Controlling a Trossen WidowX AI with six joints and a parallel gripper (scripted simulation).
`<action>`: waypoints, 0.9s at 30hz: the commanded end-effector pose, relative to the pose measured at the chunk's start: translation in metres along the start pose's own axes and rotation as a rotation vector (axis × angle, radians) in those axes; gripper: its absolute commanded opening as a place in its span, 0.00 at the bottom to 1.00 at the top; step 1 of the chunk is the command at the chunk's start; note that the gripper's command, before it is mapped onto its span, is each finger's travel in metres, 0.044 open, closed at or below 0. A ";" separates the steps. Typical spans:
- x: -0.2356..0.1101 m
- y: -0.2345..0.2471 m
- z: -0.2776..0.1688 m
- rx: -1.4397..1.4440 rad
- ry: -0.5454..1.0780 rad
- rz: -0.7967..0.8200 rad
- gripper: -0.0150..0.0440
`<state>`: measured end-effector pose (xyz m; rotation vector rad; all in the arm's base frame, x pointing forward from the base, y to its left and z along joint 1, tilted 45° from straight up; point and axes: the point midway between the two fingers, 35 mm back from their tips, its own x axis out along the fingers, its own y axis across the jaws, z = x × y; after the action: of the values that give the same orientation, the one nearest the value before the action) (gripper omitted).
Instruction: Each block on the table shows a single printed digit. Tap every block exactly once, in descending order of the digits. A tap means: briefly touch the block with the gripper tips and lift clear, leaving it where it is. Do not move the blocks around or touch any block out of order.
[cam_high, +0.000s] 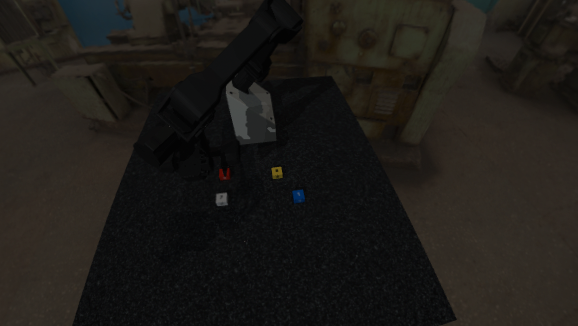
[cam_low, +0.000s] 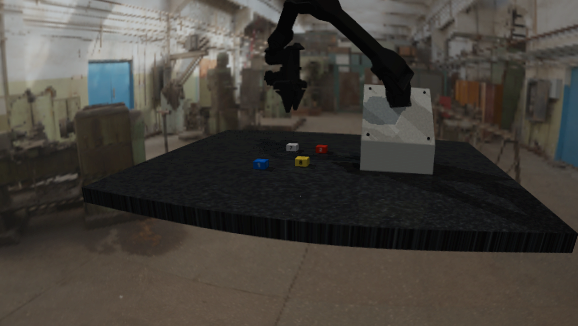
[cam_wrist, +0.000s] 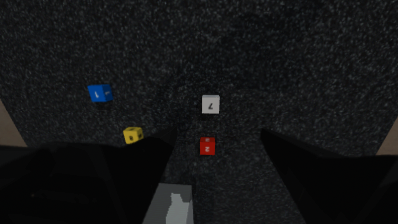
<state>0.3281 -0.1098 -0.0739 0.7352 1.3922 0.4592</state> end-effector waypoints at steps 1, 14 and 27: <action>-0.001 -0.001 0.001 -0.010 -0.003 -0.004 0.93; -0.003 0.150 -0.051 -0.005 -0.001 -0.007 0.93; 0.071 0.183 -0.080 -0.005 0.002 0.005 0.67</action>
<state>0.2874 0.0542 0.0311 0.7163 1.3627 0.4644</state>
